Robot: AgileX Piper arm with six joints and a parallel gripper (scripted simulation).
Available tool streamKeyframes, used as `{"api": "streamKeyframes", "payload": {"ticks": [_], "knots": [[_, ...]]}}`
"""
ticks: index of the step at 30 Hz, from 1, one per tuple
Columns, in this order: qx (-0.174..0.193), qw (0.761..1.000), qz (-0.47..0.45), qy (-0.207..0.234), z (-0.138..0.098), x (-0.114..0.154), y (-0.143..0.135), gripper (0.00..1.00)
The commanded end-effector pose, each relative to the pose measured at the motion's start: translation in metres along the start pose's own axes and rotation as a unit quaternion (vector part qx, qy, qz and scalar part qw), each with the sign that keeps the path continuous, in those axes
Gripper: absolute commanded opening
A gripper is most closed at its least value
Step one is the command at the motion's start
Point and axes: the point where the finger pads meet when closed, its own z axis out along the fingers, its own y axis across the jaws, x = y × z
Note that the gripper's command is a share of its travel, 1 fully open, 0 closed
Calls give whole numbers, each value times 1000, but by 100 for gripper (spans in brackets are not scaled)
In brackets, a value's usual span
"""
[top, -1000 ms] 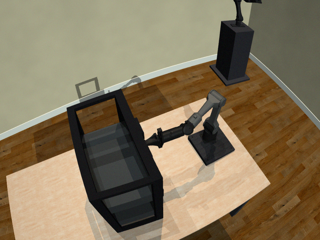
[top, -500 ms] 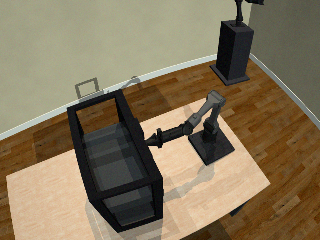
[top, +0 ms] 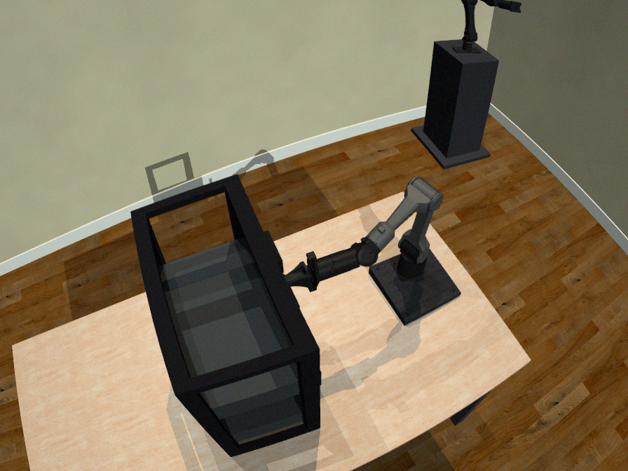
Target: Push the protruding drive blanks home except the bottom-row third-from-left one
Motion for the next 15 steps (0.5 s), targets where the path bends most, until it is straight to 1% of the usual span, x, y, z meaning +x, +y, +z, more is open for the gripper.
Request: {"api": "streamKeyframes", "payload": {"ticks": [1,15], "knots": [[4,1000,-1,0,2,0,-3,0],[4,1000,-1,0,5,0,-4,0]]}}
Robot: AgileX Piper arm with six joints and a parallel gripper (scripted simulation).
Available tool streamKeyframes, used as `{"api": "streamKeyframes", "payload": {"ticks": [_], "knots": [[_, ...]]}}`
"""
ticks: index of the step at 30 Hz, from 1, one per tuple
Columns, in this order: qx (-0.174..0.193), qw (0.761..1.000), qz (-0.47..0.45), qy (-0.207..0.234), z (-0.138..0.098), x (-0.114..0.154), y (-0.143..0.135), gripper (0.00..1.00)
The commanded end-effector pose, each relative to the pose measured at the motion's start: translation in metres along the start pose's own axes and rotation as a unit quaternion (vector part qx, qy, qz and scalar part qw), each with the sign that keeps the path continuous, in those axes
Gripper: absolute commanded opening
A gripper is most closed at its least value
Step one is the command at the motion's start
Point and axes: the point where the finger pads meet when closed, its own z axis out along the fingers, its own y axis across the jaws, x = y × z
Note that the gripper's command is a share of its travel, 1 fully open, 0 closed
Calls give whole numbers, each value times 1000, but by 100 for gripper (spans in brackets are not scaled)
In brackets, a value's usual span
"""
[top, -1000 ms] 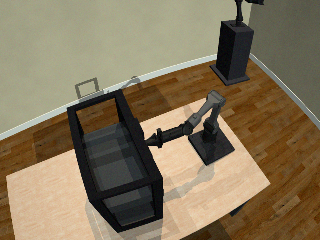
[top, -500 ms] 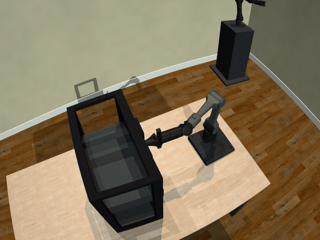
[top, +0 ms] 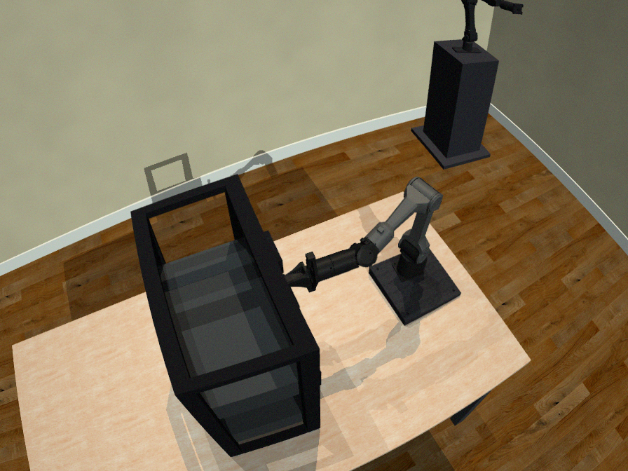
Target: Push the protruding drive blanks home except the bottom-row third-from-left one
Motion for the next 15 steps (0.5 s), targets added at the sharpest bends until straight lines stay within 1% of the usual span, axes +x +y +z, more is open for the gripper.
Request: {"api": "streamKeyframes", "payload": {"ticks": [1,15], "knots": [[5,1000,-1,0,2,0,-4,0],[5,1000,-1,0,5,0,-5,0]]}}
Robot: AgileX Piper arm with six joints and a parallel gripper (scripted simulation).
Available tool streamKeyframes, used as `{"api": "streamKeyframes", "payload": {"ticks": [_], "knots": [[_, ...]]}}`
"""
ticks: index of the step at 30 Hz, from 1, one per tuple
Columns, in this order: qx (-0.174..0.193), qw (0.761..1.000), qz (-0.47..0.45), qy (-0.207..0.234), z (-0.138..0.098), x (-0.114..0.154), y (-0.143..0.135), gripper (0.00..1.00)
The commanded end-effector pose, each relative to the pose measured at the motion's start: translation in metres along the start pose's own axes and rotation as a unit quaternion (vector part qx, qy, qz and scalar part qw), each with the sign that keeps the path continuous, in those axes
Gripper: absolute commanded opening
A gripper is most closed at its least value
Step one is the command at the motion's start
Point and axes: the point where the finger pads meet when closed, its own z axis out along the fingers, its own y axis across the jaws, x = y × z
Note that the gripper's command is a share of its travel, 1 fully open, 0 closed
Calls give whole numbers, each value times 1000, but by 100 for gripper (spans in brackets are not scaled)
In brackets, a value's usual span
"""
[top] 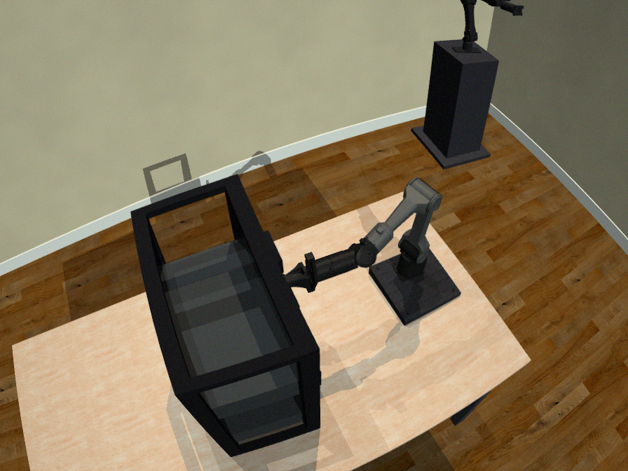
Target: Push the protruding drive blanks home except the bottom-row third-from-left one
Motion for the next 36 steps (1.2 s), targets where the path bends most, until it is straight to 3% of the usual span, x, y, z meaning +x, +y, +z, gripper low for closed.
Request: {"api": "streamKeyframes", "payload": {"ticks": [1,36], "knots": [[5,1000,-1,0,3,0,-5,0],[5,1000,-1,0,8,0,-6,0]]}}
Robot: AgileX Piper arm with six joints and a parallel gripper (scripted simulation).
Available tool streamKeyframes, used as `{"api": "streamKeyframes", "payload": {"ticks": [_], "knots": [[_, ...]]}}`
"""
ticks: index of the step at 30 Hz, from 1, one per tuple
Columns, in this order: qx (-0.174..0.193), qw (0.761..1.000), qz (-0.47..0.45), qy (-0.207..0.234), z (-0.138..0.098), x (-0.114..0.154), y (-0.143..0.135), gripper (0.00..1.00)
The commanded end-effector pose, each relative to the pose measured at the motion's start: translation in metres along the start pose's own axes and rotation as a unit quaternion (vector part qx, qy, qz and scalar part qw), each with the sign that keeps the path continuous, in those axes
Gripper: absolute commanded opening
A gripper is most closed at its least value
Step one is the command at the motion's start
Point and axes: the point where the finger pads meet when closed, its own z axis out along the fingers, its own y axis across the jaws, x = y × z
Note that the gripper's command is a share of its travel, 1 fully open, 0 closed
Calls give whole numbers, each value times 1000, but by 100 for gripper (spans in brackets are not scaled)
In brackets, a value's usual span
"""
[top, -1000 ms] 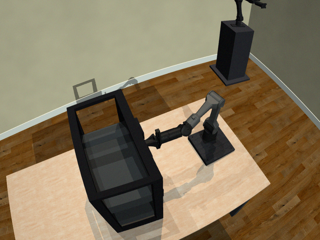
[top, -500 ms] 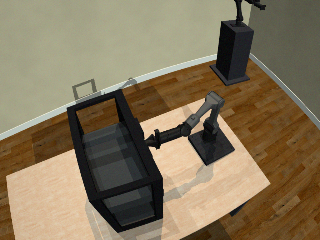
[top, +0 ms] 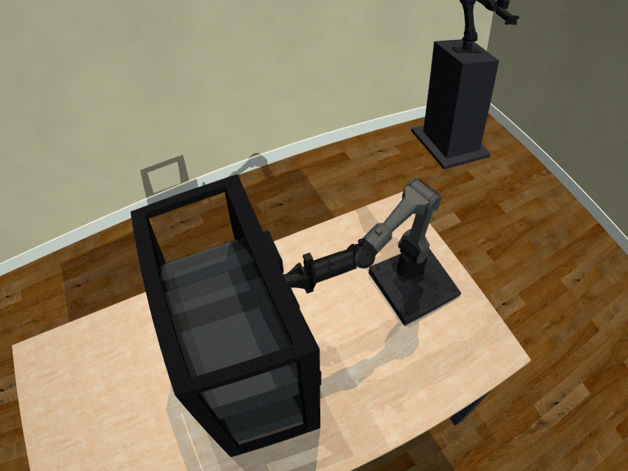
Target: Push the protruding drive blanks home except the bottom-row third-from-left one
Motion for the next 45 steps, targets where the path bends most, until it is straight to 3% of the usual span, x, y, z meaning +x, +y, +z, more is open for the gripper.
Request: {"api": "streamKeyframes", "payload": {"ticks": [1,6,12,14,19,33,45], "knots": [[6,1000,-2,0,2,0,-5,0],[6,1000,-2,0,-20,0,-5,0],[6,1000,-2,0,-73,0,-5,0],[6,1000,-2,0,-73,0,-5,0],[6,1000,-2,0,-102,0,-4,0],[6,1000,-2,0,-106,-4,-5,0],[6,1000,-2,0,-108,-36,-12,0]]}}
